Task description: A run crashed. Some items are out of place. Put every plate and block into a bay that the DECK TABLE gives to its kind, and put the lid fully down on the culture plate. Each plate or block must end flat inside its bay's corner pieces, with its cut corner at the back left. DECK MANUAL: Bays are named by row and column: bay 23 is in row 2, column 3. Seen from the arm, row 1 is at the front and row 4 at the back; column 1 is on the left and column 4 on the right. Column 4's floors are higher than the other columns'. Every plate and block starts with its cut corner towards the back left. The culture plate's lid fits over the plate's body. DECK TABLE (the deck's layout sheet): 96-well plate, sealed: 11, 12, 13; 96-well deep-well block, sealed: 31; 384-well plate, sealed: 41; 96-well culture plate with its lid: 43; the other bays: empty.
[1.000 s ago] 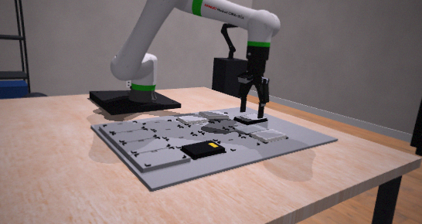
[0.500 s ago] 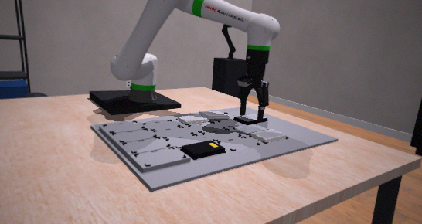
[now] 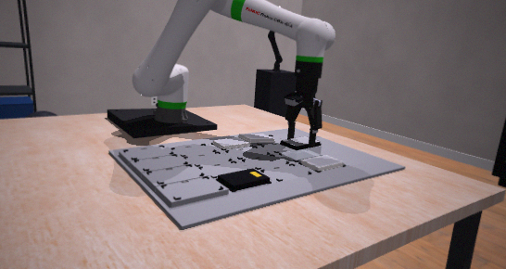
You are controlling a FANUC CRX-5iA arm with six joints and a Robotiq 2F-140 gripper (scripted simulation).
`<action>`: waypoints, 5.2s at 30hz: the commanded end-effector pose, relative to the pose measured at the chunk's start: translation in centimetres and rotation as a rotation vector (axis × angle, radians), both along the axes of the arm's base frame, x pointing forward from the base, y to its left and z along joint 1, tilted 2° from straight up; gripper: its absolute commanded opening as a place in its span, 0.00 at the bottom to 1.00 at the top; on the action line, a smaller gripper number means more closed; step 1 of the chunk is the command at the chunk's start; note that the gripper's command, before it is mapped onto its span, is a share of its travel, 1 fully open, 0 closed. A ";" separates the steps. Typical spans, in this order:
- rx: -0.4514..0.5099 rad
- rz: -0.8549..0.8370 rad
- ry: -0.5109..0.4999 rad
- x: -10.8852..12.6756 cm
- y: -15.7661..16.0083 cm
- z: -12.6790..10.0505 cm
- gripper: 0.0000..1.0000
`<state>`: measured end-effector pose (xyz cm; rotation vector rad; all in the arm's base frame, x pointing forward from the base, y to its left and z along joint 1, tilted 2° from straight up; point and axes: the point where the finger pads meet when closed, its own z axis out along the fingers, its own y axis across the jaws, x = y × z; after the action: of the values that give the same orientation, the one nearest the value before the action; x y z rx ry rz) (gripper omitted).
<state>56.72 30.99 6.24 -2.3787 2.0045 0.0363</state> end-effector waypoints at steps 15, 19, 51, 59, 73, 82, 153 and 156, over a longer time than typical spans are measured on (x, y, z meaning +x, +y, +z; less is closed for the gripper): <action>0.001 0.000 -0.002 0.1 0.0 0.1 0.64; 0.001 0.000 -0.002 0.1 0.0 0.1 0.62; 0.001 0.000 -0.002 0.1 0.0 0.2 0.60; 0.001 0.000 -0.002 0.1 0.0 0.2 0.60; 0.001 0.000 -0.002 0.1 0.0 0.2 0.59; 0.001 0.000 -0.002 0.1 0.0 0.2 0.59; 0.001 0.000 -0.002 0.1 0.0 1.2 0.10; 0.001 0.000 -0.002 0.1 0.0 1.2 0.10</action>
<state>56.71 30.95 7.30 -2.3787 2.0045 0.0362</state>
